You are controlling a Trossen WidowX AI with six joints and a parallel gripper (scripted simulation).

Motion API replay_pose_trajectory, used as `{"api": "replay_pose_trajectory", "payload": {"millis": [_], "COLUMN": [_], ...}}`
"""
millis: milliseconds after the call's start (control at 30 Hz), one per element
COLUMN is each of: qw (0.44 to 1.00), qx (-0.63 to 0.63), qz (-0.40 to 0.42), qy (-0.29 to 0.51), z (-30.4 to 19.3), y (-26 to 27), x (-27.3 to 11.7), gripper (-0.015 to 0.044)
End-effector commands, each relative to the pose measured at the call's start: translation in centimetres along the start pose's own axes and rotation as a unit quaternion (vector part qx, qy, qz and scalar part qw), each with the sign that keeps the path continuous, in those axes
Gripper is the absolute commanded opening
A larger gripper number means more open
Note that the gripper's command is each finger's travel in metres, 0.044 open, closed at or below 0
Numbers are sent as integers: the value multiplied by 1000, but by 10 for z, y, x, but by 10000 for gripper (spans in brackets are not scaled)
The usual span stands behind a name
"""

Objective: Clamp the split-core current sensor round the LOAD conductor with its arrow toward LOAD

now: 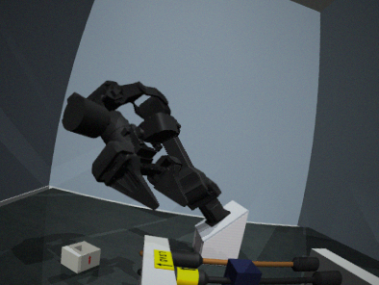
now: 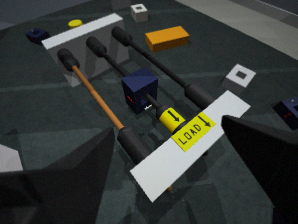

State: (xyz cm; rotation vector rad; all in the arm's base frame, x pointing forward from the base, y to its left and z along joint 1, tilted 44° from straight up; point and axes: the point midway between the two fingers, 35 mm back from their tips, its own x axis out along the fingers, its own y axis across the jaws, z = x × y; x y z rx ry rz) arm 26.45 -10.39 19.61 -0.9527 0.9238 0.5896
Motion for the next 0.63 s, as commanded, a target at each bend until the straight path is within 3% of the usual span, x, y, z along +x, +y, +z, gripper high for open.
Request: {"api": "replay_pose_trajectory", "payload": {"millis": [0, 433, 567, 600], "qw": [1000, 1000, 992, 999], "qx": [1, 1, -12, 0], "qz": [2, 6, 90, 37], "qy": [2, 6, 85, 40], "z": [0, 0, 8, 1], "y": [0, 0, 4, 2], "x": [1, 2, 32, 11], "gripper": [440, 440, 440, 440]}}
